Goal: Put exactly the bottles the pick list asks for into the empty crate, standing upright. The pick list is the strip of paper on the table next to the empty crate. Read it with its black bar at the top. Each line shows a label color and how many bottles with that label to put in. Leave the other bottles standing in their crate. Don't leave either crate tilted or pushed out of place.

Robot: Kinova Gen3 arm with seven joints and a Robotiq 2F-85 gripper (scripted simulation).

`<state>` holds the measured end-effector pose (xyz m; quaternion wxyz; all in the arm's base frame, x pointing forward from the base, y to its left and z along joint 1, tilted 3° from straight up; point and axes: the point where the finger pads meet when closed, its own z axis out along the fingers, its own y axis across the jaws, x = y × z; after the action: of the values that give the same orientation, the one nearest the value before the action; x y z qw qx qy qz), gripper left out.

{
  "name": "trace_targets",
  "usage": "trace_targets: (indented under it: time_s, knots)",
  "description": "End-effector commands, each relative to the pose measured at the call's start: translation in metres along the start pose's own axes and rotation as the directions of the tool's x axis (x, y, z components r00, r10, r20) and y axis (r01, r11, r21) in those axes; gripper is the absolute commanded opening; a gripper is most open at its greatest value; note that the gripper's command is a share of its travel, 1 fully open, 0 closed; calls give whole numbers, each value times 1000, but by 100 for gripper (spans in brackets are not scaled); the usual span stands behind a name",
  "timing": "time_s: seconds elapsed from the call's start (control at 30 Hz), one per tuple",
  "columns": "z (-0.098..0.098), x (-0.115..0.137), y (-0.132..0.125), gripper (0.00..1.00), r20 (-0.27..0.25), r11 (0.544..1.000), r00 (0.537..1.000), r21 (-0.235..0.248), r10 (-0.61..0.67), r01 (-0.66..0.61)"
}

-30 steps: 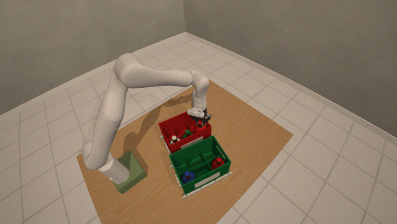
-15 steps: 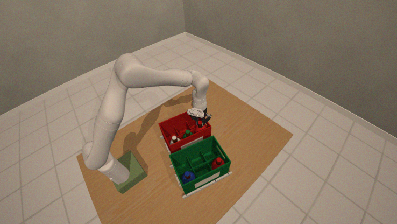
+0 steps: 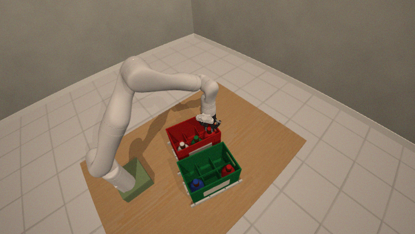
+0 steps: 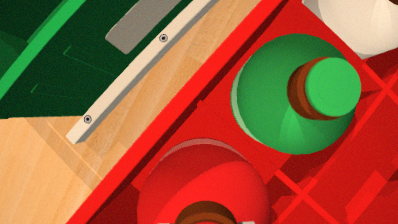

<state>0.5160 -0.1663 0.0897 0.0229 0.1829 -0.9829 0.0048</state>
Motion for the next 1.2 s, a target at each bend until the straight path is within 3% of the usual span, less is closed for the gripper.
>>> trace_targets:
  time_s: [0.0, 1.17]
  knots:
    - [0, -1, 0, 10, 2, 1000, 1000, 2, 0, 0]
    - [16, -1, 0, 10, 2, 1000, 1000, 2, 0, 0]
